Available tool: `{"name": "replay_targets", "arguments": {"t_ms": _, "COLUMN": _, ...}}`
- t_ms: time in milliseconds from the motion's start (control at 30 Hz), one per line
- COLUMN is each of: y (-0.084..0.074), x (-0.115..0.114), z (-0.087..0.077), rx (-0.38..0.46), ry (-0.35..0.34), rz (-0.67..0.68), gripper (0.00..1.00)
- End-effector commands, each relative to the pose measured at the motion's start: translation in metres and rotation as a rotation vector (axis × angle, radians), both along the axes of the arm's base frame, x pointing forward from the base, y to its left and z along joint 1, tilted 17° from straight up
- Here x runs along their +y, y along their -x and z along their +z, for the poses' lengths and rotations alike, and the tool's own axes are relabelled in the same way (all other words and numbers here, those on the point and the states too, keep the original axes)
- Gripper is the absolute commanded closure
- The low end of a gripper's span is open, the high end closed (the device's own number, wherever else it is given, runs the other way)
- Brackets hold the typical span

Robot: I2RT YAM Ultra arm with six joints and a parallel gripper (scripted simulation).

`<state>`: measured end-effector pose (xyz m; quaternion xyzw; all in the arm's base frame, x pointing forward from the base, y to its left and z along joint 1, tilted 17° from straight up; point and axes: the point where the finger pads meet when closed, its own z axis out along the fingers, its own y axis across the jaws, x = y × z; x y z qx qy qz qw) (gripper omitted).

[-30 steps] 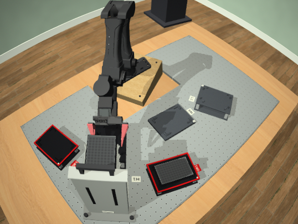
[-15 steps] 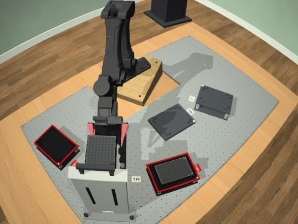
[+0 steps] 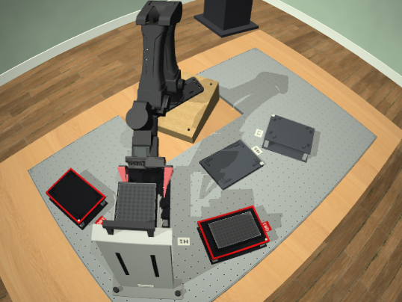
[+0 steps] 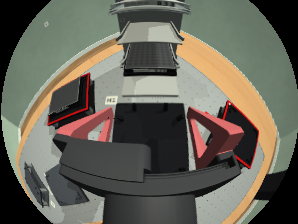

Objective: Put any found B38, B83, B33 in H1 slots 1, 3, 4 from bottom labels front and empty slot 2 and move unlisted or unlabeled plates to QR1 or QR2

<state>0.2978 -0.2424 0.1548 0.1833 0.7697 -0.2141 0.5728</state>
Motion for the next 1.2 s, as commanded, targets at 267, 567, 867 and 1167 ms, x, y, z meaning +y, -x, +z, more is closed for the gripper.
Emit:
{"name": "replay_targets", "arguments": {"t_ms": 267, "y": -0.001, "x": -0.001, "z": 0.004, "rx": -0.01, "ry": 0.008, "rz": 0.001, "gripper": 0.0}}
{"name": "replay_targets", "arguments": {"t_ms": 567, "y": 0.0, "x": 0.0, "z": 0.004, "rx": -0.009, "ry": 0.008, "rz": 0.001, "gripper": 0.0}}
{"name": "replay_targets", "arguments": {"t_ms": 867, "y": 0.013, "x": 0.008, "z": 0.0, "rx": -0.009, "ry": 0.008, "rz": 0.001, "gripper": 0.0}}
{"name": "replay_targets", "arguments": {"t_ms": 1167, "y": 0.022, "x": 0.013, "z": -0.001, "rx": -0.009, "ry": 0.008, "rz": 0.001, "gripper": 0.0}}
